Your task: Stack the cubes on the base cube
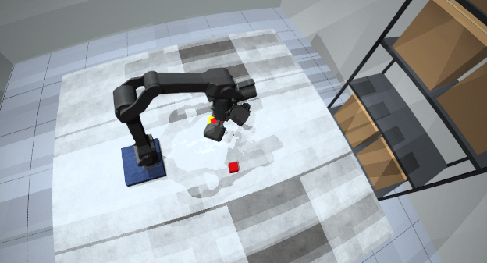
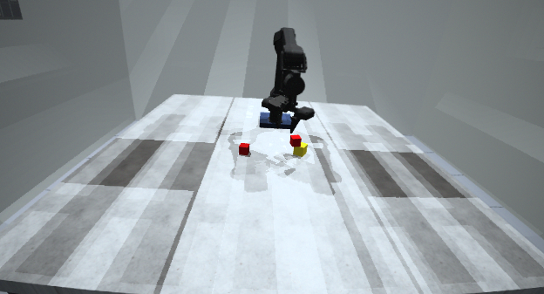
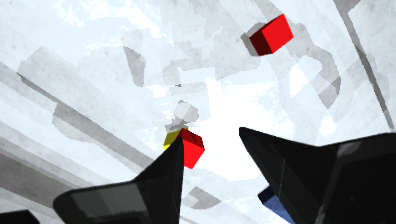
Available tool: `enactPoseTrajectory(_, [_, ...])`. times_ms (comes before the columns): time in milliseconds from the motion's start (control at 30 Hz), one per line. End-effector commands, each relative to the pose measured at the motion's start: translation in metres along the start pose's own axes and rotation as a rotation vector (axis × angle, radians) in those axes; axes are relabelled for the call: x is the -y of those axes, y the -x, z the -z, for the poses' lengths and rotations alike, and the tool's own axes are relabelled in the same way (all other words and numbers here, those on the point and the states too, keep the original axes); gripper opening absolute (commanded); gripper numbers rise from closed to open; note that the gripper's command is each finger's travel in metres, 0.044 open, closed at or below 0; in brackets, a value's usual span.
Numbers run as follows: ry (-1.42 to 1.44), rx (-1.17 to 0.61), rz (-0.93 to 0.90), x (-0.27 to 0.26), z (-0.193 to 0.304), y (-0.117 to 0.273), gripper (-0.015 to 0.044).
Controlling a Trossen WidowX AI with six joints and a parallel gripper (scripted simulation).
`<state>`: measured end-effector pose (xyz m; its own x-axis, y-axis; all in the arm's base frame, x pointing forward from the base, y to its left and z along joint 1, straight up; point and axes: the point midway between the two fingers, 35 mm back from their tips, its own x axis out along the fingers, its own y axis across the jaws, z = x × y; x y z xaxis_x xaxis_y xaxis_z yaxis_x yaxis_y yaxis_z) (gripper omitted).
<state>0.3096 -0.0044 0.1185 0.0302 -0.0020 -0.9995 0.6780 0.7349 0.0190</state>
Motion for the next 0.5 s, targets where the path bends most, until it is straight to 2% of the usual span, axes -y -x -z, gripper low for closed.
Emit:
enactPoseTrajectory(0, [0.208, 0.001, -0.003, 0.007, -0.012, 0.003, 0.0265])
enactPoseTrajectory(467, [0.847, 0.003, 0.001, 0.038, -0.043, 0.012, 0.0265])
